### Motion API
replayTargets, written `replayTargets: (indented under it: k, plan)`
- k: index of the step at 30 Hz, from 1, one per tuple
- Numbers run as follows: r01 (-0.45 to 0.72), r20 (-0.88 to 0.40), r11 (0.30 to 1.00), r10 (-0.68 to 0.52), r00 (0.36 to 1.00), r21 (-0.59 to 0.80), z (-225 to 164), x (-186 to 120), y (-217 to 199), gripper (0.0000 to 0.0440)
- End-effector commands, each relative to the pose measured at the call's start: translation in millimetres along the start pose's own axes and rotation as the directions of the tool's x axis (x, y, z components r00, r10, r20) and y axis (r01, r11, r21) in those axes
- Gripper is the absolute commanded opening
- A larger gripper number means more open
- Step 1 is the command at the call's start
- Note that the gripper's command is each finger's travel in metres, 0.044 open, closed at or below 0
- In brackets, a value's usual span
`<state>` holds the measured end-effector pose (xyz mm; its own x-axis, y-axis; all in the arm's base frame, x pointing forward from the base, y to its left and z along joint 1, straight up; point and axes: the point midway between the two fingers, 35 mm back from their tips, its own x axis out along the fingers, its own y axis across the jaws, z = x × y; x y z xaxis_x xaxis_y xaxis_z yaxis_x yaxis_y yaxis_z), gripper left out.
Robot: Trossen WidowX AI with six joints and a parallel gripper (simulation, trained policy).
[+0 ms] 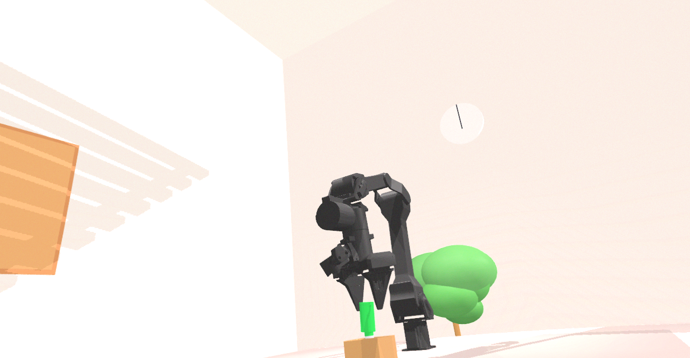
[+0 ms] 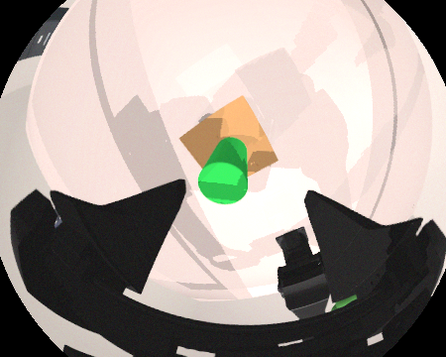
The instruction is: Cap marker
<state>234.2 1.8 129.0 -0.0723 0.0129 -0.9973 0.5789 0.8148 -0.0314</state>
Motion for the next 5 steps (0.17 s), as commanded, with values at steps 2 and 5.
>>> replayTargets:
  k: [2, 5]
  plan:
    - [-0.019, 0.034, 1.000, 0.019, 0.999, -0.006, 1.6, -11.4, -0.3, 0.0440]
    - [-0.032, 0.050, 0.999, 0.032, 0.998, -0.010, 2.0, -17.2, -0.5, 0.0440]
